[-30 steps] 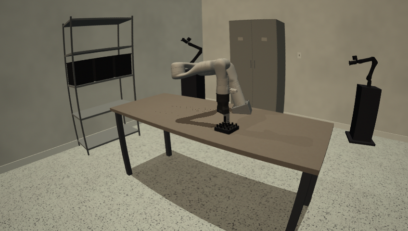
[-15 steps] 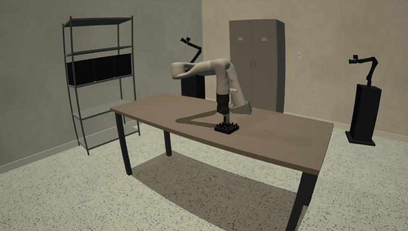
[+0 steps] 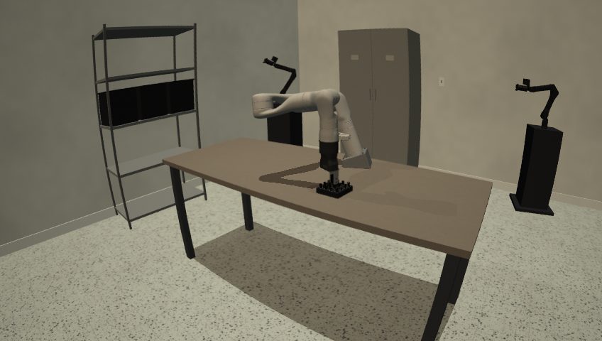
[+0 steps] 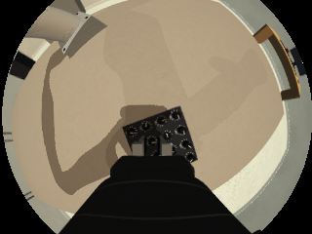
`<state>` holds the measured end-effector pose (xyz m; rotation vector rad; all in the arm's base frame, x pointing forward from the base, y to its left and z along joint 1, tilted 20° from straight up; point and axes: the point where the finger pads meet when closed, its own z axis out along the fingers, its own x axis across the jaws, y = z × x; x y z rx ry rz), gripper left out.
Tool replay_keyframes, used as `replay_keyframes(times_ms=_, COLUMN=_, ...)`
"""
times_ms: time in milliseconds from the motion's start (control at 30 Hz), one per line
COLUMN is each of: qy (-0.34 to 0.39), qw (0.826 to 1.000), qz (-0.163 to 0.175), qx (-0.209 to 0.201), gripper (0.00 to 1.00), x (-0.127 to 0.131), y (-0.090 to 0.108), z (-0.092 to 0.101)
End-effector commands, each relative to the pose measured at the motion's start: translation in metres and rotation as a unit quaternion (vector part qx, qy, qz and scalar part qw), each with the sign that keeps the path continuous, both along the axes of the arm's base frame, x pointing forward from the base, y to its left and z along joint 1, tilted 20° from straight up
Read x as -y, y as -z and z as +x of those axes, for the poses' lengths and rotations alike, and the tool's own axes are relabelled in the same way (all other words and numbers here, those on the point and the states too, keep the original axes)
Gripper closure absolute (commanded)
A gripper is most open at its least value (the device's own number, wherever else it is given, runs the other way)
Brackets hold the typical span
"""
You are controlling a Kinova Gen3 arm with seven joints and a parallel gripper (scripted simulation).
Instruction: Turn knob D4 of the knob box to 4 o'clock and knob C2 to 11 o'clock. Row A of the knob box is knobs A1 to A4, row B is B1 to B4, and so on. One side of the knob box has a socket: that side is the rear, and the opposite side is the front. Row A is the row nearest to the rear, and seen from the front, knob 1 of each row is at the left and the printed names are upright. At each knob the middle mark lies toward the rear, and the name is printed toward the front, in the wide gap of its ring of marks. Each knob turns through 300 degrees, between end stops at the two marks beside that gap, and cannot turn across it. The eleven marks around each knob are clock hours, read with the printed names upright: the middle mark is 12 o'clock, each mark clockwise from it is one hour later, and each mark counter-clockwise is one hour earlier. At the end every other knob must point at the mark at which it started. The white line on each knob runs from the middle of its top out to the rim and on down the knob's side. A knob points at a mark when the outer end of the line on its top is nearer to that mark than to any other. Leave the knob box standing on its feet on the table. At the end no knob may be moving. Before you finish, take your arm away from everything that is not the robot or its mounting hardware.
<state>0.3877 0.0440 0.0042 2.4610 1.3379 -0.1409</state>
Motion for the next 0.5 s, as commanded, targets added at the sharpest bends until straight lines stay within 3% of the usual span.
replay_keyframes(times_ms=0, qy=0.0, qw=1.0, qz=0.0, qx=0.0, gripper=0.54, x=0.0001, y=0.0007, z=-0.0002)
replay_keyframes(times_ms=467, qy=0.0, qw=1.0, qz=0.0, qx=0.0, gripper=0.54, x=0.0005, y=0.0019, z=-0.0001)
